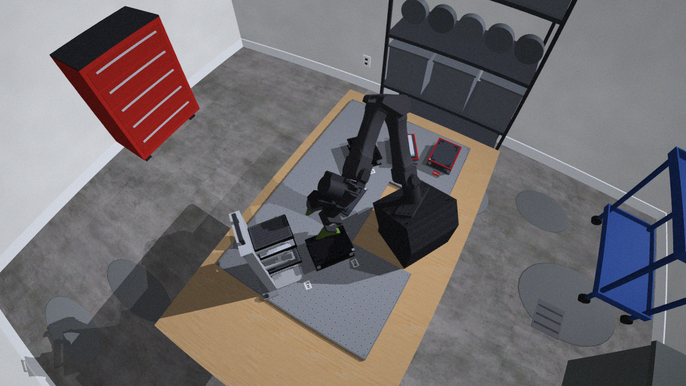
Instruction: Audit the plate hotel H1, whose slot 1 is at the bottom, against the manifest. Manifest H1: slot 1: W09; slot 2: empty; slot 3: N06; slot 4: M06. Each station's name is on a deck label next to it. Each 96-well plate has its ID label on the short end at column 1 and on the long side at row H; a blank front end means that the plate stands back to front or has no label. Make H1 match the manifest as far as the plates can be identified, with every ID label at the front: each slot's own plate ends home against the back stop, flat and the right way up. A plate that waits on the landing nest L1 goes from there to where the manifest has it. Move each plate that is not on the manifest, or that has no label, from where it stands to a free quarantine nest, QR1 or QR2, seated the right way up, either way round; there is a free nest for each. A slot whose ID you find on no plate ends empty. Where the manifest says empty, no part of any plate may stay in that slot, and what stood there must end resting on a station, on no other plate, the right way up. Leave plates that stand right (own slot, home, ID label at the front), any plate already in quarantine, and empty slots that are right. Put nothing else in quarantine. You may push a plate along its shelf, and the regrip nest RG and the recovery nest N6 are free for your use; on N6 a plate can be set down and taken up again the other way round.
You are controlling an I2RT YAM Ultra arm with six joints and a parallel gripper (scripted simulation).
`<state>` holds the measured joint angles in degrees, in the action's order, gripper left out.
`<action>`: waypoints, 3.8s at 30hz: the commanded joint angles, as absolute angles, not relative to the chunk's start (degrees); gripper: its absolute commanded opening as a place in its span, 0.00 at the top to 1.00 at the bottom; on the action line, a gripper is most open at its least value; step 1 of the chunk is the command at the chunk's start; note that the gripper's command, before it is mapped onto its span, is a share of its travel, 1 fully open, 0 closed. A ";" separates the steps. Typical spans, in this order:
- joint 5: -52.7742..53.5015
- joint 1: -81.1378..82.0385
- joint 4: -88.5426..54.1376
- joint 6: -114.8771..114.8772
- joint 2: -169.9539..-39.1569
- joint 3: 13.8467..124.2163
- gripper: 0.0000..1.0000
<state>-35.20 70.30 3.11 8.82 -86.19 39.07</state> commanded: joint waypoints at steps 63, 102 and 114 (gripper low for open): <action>-33.90 69.59 4.10 9.91 -89.37 42.46 0.00; -34.25 69.95 6.47 9.39 -85.21 33.83 0.00; -32.88 68.06 11.87 10.94 -87.31 31.39 0.00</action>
